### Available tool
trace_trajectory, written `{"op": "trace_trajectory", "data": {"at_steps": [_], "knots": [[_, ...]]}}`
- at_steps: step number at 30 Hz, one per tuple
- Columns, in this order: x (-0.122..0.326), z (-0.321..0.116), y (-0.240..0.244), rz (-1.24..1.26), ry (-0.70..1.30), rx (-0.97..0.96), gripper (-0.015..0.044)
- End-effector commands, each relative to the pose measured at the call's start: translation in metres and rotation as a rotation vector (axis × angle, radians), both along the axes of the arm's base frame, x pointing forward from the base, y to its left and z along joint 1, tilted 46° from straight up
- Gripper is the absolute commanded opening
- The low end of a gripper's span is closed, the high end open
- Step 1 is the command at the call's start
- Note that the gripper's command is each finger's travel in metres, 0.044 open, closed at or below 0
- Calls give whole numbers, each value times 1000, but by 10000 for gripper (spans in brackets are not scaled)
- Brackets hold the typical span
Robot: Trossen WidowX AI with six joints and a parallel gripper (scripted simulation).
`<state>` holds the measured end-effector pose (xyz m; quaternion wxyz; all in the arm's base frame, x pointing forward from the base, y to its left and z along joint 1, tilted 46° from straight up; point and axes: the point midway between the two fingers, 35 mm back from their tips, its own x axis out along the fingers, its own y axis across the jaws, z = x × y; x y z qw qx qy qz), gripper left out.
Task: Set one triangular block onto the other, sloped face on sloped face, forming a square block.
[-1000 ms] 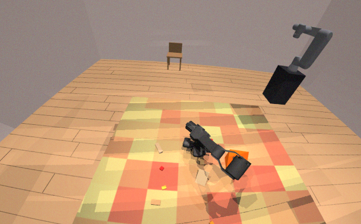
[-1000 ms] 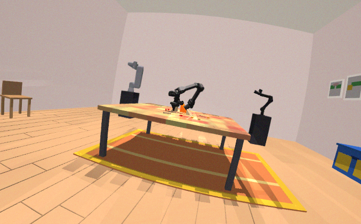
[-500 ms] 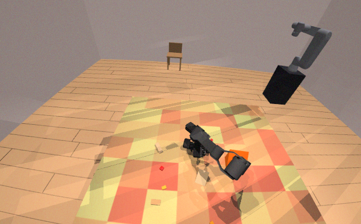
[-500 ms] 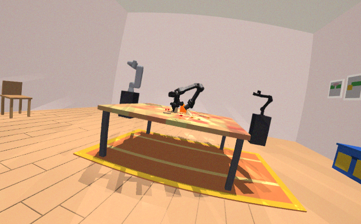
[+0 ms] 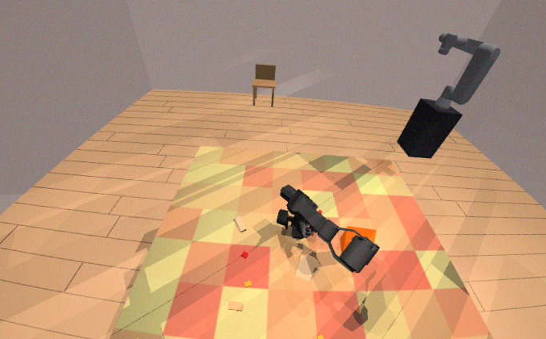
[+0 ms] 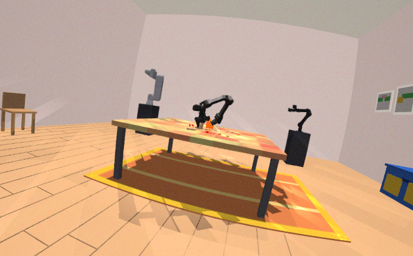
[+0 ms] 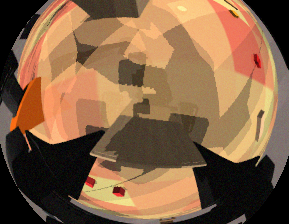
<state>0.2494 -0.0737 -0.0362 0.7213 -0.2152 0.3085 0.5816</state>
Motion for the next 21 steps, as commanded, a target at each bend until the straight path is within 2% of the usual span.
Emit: {"op": "trace_trajectory", "data": {"at_steps": [1, 6, 16, 21], "knots": [[0, 6, -7, 0, -1, -2, 440], [-9, 42, -43, 0, 1, -3, 440], [-7, 38, -42, -18, 7, -5, 440], [-5, 43, -32, -224, 303, -46, 440]]}}
